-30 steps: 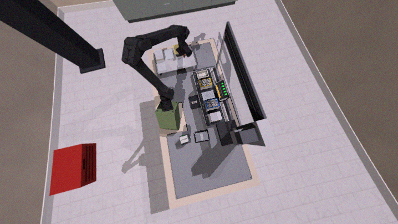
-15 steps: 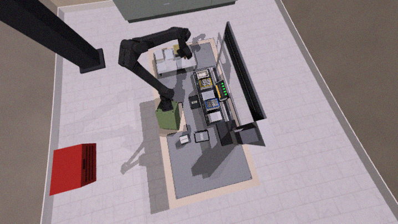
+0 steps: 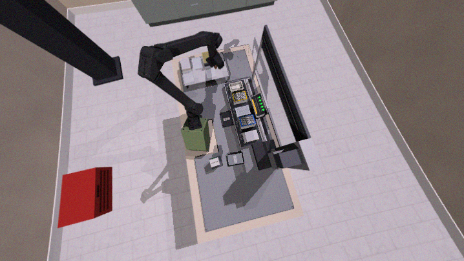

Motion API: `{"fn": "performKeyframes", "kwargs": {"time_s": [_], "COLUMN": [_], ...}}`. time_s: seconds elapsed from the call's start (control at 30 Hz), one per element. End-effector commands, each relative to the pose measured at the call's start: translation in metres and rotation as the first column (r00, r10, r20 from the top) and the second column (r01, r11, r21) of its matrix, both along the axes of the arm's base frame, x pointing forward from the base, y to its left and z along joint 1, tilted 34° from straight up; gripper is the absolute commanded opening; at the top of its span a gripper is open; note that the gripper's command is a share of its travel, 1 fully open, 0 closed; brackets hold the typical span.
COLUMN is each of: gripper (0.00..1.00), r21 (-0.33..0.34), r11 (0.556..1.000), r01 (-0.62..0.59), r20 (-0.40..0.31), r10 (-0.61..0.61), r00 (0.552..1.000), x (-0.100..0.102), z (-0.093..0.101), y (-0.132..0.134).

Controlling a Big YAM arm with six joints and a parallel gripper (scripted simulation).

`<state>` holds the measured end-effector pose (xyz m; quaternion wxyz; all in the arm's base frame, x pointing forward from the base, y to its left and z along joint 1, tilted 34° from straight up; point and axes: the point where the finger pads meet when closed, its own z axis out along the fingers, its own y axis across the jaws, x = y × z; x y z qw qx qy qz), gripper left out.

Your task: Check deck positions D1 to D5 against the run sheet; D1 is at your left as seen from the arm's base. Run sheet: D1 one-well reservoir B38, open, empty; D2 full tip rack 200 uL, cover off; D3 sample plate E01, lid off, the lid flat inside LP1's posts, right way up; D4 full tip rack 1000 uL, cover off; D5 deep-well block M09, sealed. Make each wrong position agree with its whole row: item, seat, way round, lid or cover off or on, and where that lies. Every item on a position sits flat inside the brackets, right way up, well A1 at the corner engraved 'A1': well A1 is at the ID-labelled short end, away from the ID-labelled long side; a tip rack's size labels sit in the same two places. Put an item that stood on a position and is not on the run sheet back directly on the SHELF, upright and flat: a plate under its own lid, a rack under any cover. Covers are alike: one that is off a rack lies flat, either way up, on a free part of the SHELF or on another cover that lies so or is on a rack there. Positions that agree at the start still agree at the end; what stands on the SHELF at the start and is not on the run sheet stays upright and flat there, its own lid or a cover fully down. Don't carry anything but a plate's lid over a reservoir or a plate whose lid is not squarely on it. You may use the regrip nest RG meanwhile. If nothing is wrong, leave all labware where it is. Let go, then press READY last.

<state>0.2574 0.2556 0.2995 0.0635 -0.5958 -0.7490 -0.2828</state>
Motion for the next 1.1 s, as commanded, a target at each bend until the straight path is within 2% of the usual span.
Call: {"fn": "performKeyframes", "kwargs": {"time_s": [0.0,0.77,0.8,1.07], "gripper": [0.00,0.00,0.00,0.00], "r21": [0.044,0.044,0.029,0.048], "r11": [0.999,0.999,0.999,0.995], "r01": [0.012,0.012,0.033,0.087], "r20": [0.041,0.041,0.014,-0.013], "r10": [-0.014,-0.014,-0.033,-0.087], "r00": [0.999,0.999,0.999,0.996], "x": [0.000,0.000,0.001,-0.001], "z": [0.023,0.023,0.009,-0.008], "y": [-0.001,-0.001,-0.010,-0.034]}}
